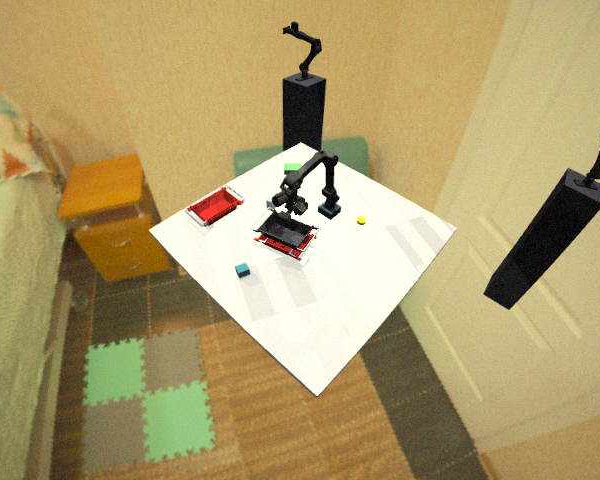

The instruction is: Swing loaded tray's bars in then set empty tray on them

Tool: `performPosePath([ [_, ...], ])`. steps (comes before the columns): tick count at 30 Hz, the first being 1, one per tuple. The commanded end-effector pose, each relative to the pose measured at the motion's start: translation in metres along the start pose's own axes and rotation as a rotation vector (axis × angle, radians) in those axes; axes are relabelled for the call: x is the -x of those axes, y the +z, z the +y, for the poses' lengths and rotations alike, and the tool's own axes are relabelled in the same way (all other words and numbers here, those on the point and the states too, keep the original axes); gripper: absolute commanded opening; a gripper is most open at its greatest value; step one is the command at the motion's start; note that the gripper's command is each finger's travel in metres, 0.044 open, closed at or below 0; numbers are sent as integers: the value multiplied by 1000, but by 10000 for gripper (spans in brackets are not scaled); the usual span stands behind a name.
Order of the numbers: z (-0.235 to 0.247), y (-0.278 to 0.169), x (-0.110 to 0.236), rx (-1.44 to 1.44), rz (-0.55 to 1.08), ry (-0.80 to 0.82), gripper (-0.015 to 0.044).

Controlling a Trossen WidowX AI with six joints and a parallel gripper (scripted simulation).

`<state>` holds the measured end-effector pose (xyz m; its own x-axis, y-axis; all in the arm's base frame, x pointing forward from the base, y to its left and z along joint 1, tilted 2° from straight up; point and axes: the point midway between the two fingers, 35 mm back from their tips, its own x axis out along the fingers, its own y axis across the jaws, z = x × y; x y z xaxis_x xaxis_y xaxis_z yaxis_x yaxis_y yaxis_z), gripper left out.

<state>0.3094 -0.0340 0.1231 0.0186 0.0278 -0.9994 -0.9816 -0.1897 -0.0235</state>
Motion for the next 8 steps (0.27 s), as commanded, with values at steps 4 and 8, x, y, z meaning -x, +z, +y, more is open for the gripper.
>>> performPosePath([
  [4, 1, 0, 36, 7, 3, -1, 440],
  [8, 4, 1, 56, 8, 4, 0, 440],
])
